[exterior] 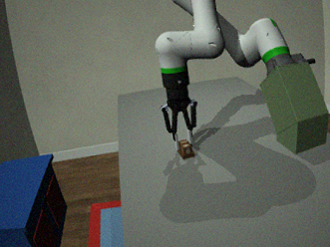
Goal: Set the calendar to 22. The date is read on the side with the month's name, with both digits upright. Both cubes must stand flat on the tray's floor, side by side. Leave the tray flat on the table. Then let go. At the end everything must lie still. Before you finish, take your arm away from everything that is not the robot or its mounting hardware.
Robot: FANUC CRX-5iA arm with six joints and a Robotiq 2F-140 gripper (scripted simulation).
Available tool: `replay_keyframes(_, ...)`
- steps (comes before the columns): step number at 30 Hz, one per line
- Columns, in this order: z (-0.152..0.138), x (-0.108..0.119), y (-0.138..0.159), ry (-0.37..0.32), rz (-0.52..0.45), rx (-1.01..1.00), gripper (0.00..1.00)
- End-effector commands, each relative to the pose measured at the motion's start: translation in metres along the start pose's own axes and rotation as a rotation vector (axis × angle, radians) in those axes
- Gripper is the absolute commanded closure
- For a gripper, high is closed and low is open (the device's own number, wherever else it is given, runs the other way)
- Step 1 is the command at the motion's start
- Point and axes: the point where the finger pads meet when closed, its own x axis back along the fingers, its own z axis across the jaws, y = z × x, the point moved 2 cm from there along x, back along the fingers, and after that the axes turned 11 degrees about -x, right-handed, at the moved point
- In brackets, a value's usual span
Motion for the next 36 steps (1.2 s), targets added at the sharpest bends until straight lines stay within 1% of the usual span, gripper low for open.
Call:
replay_keyframes(1, 0.0001, 0.0001, -0.0001, 0.000, 0.000, 0.000, 0.71)
replay_keyframes(23, 0.0001, 0.0001, -0.0001, 0.000, 0.000, 0.000, 0.71)
replay_keyframes(24, 0.0001, 0.0001, -0.0001, 0.000, 0.000, 0.000, 0.83)
replay_keyframes(36, 0.0001, 0.0001, -0.0001, 0.000, 0.000, 0.000, 0.83)
